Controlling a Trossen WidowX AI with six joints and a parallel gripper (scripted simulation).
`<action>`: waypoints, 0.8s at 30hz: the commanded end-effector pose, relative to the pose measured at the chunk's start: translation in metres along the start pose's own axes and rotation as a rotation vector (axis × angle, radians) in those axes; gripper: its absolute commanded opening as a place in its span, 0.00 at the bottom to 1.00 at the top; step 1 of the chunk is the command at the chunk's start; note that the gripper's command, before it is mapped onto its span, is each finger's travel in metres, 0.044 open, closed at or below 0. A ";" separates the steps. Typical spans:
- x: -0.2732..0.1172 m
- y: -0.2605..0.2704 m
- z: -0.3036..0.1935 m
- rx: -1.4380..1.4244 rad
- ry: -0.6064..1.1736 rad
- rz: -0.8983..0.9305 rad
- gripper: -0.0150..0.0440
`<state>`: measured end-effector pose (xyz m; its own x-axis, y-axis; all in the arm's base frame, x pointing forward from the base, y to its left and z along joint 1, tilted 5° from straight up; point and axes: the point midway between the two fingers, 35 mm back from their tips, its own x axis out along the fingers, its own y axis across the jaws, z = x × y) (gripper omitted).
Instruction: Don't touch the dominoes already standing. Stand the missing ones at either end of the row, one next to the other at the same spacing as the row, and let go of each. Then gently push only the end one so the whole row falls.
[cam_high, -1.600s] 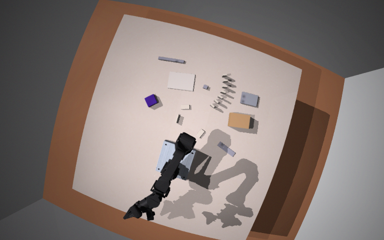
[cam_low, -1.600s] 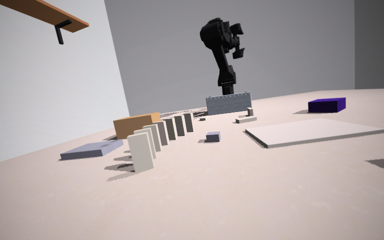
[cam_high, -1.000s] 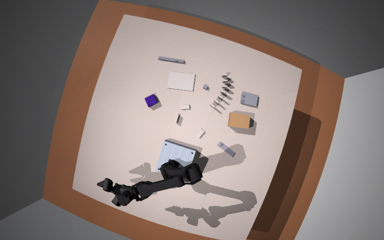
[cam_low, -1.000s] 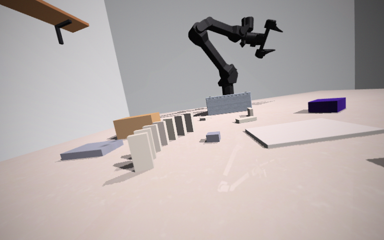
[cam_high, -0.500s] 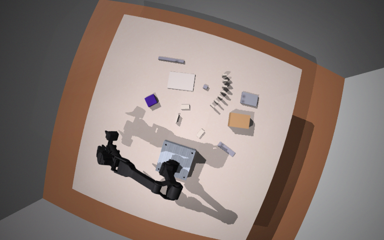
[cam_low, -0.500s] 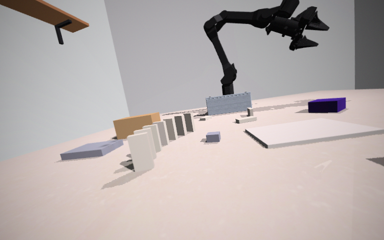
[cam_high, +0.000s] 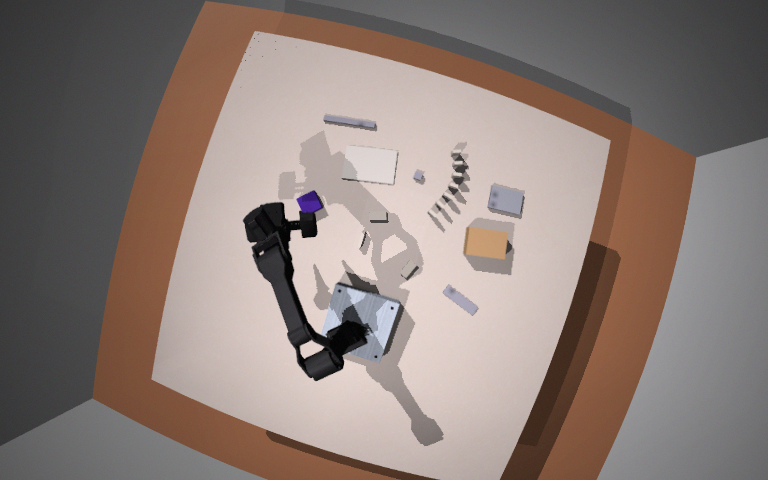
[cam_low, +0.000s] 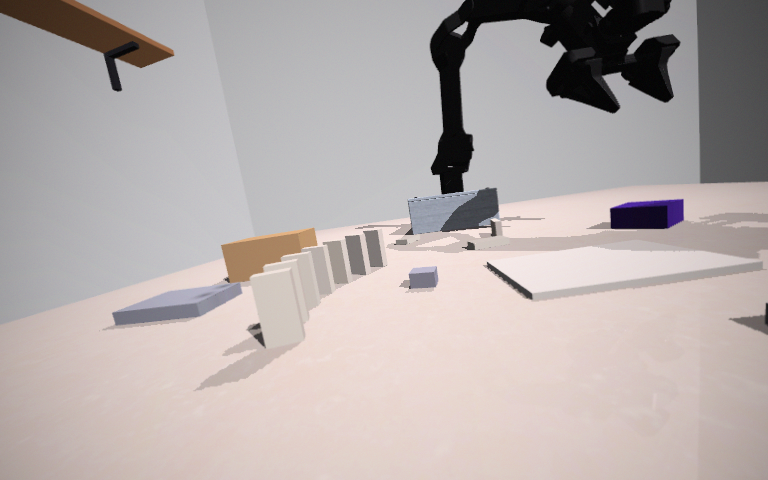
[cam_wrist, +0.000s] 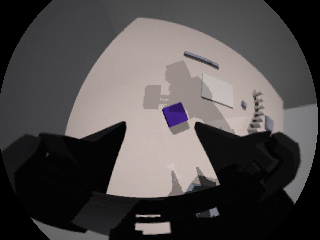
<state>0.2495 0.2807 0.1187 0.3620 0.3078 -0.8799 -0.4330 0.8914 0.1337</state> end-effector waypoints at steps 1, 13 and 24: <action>0.016 -0.045 0.009 0.257 0.072 -0.074 1.00; 0.044 -0.192 0.001 1.018 0.239 -0.324 1.00; 0.048 -0.273 -0.029 1.577 0.316 -0.482 1.00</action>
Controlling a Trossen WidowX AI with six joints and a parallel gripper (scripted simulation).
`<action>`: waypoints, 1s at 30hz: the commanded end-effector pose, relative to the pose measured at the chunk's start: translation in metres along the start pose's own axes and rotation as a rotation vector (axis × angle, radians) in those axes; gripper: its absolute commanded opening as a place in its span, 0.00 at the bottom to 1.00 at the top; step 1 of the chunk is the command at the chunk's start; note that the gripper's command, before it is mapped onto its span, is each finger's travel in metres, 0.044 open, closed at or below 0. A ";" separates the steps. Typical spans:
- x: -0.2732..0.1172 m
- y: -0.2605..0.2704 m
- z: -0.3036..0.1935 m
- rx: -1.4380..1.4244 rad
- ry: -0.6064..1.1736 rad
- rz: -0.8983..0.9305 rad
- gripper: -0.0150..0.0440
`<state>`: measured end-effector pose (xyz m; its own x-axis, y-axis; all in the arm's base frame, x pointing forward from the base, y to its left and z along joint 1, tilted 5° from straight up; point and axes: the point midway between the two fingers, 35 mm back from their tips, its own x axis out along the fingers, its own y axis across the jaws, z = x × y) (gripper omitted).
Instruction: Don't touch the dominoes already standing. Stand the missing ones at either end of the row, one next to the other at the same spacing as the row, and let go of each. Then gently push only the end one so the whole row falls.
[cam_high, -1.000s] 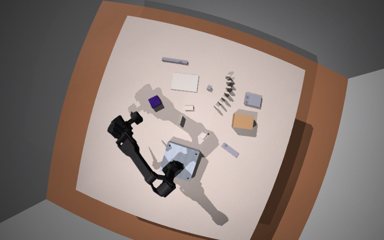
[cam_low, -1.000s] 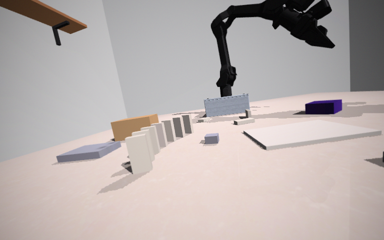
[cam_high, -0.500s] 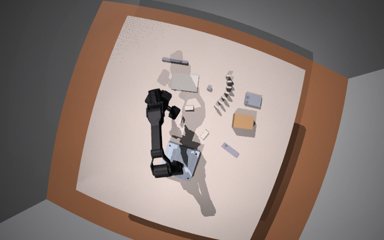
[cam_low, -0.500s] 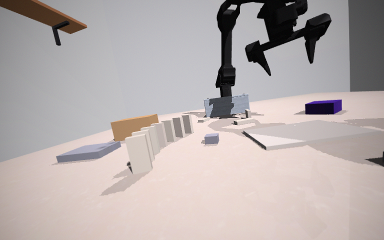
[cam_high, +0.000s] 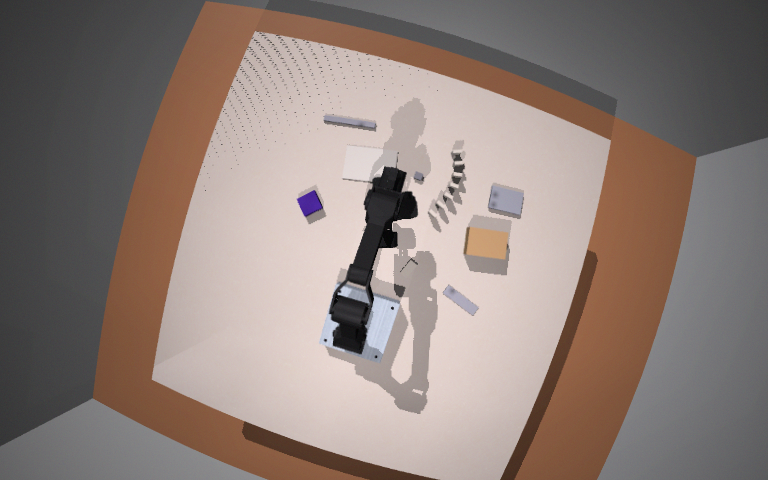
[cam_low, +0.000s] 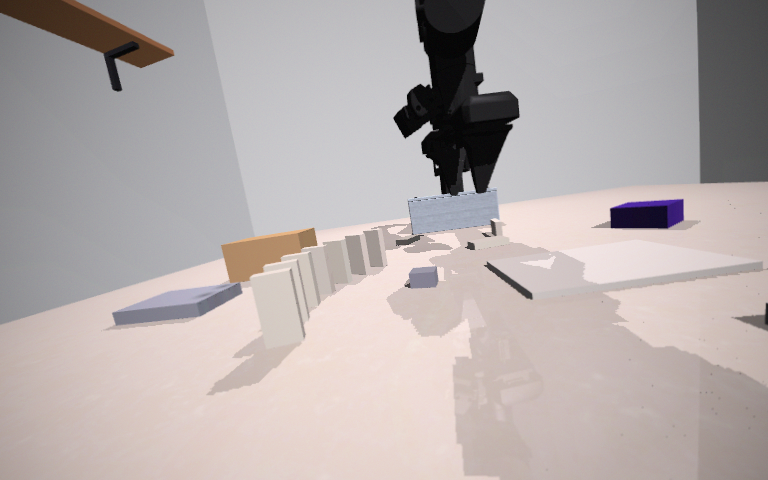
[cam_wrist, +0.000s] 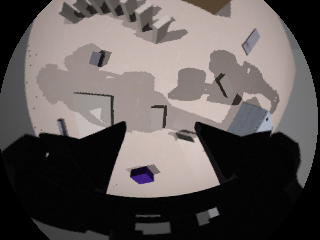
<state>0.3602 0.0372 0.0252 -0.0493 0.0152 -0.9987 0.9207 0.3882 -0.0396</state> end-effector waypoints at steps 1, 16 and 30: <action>0.000 0.003 -0.004 0.011 0.009 0.006 1.00; 0.066 0.000 -0.004 0.011 0.009 0.005 1.00; 0.078 0.000 -0.005 0.011 0.009 0.005 0.96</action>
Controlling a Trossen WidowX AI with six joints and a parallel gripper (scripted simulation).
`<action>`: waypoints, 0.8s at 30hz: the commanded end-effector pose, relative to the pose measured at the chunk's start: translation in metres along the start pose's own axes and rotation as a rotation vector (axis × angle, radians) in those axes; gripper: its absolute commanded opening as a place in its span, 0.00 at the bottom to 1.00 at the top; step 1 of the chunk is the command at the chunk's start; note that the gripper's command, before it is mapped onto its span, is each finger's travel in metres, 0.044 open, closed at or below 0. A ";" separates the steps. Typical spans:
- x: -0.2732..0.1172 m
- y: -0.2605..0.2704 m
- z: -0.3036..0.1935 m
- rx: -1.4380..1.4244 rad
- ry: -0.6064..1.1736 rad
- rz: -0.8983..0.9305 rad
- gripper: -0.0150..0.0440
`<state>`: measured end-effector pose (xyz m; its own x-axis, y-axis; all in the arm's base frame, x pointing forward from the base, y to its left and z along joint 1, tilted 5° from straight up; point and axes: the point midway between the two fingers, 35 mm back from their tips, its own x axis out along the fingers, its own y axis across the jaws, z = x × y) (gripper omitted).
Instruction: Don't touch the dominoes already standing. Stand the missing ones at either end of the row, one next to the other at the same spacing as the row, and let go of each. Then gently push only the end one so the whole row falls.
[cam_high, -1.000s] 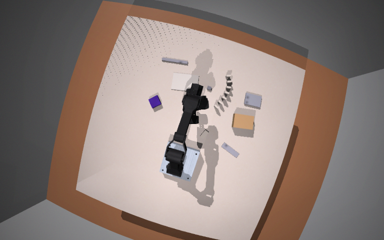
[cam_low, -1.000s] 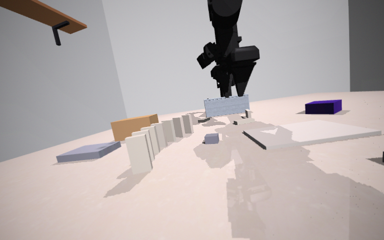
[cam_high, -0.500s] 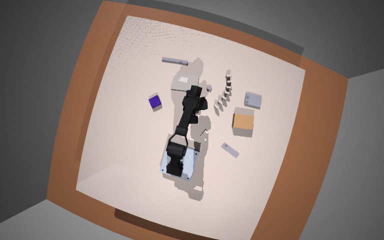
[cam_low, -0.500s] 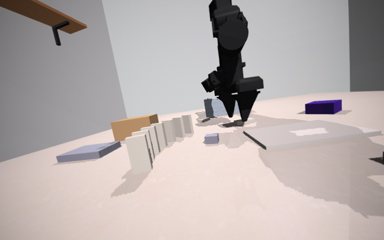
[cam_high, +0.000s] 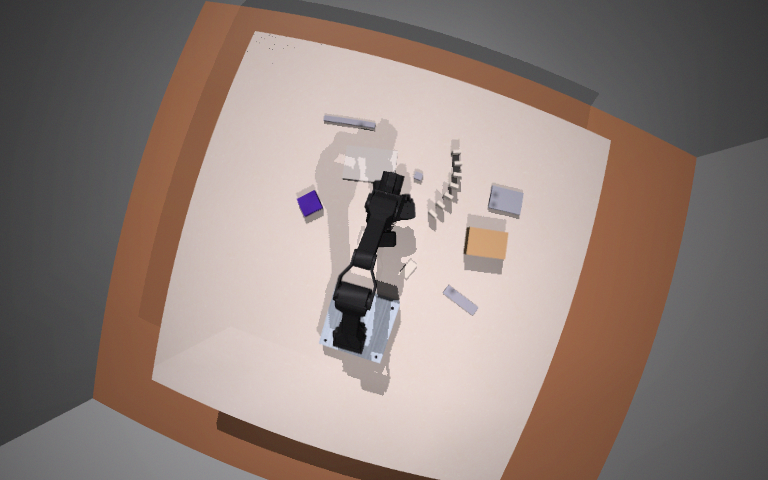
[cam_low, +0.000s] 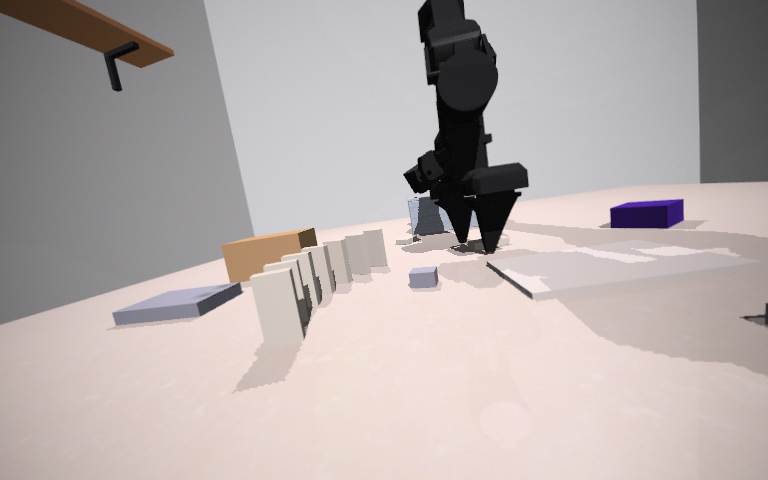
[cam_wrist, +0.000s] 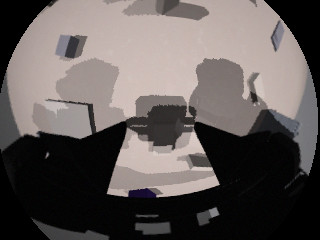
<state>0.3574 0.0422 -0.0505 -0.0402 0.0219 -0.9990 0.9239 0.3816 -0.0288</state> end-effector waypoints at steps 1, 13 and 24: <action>0.002 -0.003 -0.002 0.004 0.007 -0.006 0.91; 0.002 -0.003 -0.002 0.004 0.007 -0.006 0.44; -0.014 -0.001 -0.002 0.004 0.007 -0.006 0.44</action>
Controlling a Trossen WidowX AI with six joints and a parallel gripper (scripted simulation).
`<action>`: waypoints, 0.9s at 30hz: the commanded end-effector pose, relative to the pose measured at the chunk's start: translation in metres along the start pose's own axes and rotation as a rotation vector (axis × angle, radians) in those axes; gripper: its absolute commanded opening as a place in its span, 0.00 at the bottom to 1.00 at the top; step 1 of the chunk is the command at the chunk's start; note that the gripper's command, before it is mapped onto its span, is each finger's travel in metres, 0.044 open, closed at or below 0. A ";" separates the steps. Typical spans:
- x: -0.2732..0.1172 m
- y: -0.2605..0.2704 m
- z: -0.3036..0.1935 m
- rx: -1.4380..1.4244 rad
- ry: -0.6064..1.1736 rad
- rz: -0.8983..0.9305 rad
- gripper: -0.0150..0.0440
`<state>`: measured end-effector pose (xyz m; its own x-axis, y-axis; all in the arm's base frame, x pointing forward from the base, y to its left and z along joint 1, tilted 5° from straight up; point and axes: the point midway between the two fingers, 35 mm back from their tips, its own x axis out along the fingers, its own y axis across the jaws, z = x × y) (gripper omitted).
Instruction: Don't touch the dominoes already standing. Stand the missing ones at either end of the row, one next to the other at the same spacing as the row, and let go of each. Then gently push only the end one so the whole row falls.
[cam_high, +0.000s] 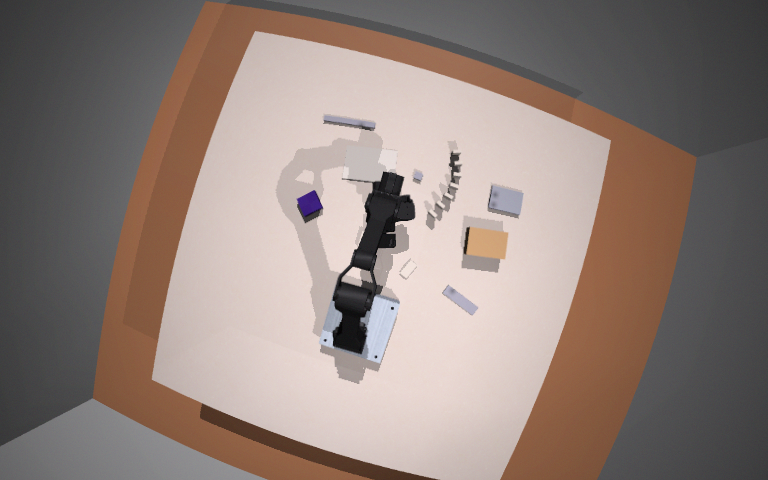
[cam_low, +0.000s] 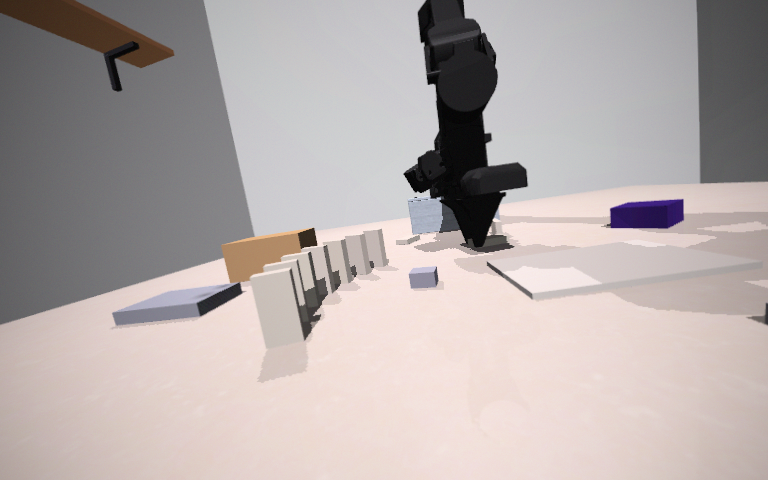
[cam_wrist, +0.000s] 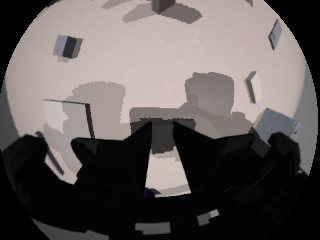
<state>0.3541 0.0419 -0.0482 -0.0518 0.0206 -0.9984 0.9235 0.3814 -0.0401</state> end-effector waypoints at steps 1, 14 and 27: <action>-0.023 0.002 -0.001 0.004 0.003 0.006 0.44; -0.156 0.009 -0.002 0.004 0.003 0.006 0.44; -0.157 0.026 -0.004 -1.044 -0.001 0.009 0.44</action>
<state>0.3778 0.0481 0.1057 -0.0512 0.0205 -0.9985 0.4855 0.8742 -0.0069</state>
